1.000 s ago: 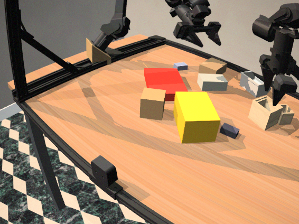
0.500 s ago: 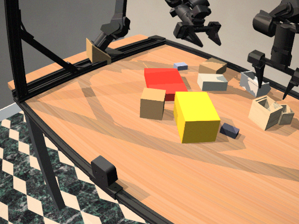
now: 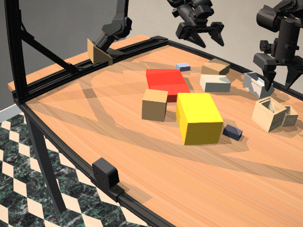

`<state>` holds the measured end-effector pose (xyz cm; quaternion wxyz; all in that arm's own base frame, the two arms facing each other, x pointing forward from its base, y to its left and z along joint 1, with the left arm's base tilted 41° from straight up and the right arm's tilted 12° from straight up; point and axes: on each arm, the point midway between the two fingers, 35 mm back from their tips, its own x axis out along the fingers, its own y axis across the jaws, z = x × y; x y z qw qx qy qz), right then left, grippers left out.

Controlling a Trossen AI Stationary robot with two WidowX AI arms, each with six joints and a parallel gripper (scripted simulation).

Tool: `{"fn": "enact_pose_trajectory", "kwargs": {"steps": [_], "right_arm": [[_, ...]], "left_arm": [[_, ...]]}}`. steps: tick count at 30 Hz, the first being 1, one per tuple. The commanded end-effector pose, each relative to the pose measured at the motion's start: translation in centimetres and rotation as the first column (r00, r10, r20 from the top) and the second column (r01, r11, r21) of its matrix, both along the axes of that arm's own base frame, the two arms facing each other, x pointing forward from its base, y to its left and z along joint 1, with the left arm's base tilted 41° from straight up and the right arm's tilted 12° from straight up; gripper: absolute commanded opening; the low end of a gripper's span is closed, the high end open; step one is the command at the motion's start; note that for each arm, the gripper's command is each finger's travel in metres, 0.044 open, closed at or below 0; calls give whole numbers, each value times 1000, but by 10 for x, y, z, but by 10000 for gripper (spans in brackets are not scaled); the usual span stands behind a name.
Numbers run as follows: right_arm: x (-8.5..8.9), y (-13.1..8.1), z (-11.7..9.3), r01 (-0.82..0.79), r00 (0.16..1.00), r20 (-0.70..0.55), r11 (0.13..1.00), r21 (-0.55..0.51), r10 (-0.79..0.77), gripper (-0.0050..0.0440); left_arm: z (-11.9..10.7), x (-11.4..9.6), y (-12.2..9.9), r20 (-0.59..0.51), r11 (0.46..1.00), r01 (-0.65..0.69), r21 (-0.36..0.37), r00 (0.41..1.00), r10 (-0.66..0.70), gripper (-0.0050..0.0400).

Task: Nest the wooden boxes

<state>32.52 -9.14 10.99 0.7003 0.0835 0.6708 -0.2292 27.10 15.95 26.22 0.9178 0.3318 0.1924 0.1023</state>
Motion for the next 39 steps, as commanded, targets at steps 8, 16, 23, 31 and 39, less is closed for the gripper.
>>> {"fn": "enact_pose_trajectory", "kwargs": {"steps": [8,16,23,31,39], "right_arm": [[1,1,9,-424,901,-86,905,20,425,400],[0,0,9,-437,895,-88,899,21,438,400],[-4,-11,4,-552,826,-111,833,36,552,400],[-14,-29,-4,-719,680,-145,692,66,719,400],[-28,-50,-14,-877,444,-181,467,113,878,400]], "left_arm": [[0,0,0,-2,1000,0,1,1000,0,400],[-4,3,-2,-18,1000,-4,-29,1000,4,400],[-39,20,-24,-190,962,-86,-260,981,37,400],[-88,25,-70,-514,863,-327,-386,853,93,400],[-114,3,-121,-775,810,-571,-133,570,274,400]]}}
